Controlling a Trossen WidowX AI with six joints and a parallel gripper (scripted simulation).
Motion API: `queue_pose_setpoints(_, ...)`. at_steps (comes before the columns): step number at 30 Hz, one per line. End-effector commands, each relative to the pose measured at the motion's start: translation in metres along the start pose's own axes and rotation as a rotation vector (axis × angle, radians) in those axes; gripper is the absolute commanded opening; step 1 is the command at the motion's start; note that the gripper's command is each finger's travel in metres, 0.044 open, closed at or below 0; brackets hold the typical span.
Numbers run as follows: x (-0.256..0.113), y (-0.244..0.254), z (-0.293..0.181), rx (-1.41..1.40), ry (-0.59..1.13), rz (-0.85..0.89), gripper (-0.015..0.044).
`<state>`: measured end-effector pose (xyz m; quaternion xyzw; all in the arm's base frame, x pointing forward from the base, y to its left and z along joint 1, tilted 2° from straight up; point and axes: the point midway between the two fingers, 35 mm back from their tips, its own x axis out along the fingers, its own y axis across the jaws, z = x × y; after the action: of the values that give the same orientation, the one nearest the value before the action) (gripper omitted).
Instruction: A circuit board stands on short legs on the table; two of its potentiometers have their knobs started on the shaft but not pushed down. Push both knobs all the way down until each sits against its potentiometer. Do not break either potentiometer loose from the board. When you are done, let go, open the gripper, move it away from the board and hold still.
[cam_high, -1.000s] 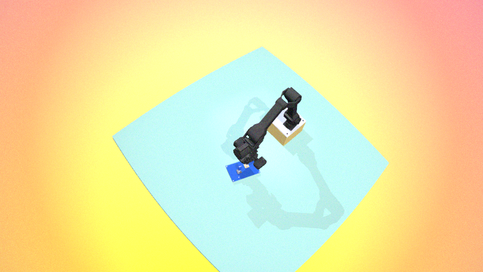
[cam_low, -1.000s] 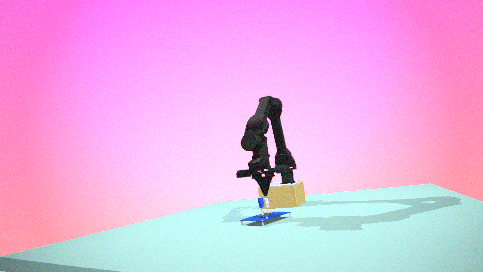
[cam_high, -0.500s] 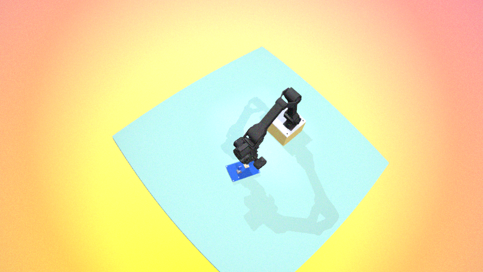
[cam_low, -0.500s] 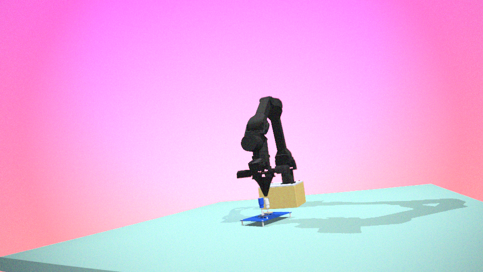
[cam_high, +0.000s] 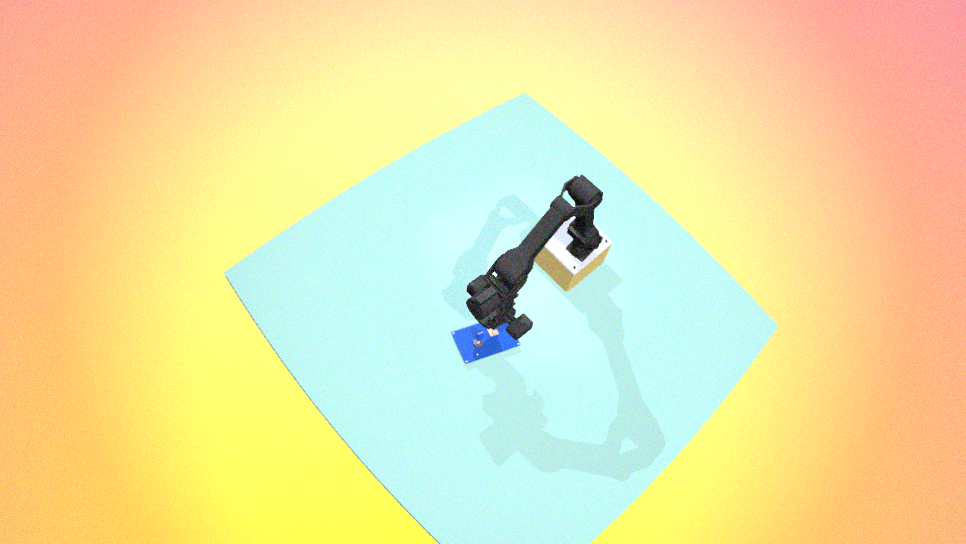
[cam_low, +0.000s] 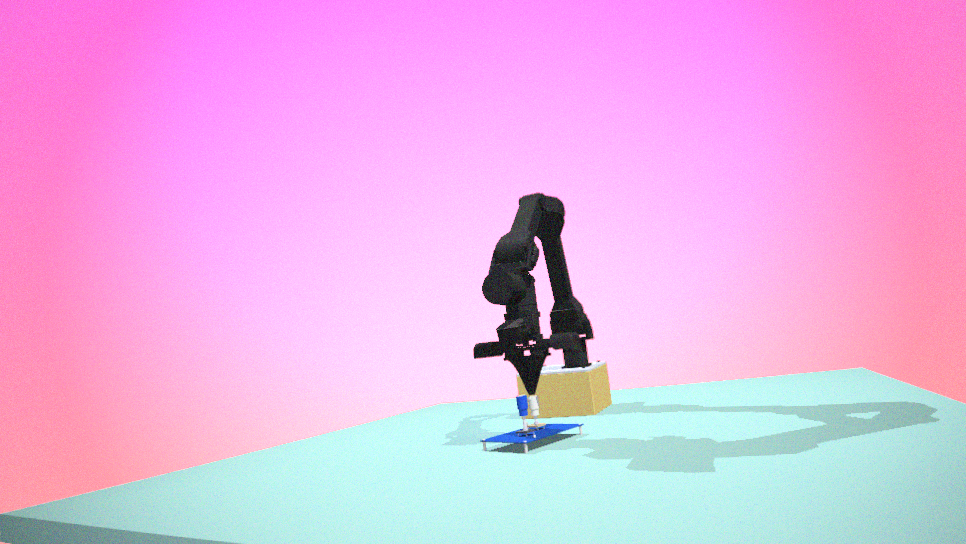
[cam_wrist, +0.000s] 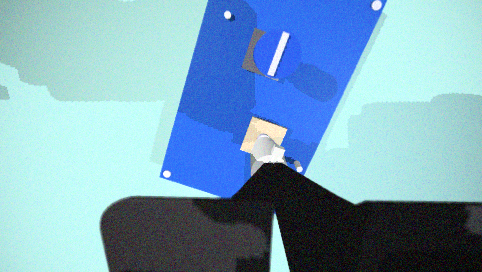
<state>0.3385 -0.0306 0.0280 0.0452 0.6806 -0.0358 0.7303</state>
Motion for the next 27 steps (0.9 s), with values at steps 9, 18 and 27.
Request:
queue_pose_setpoints(9, 0.0057, 0.0008, -0.0015, 0.003, 0.009, 0.004, 0.0)
queue_pose_setpoints(18, 0.0027, 0.0008, -0.0015, 0.003, 0.009, 0.004, 0.0)
queue_pose_setpoints(27, 0.0029, 0.0008, -0.0015, 0.003, 0.009, 0.004, 0.0)
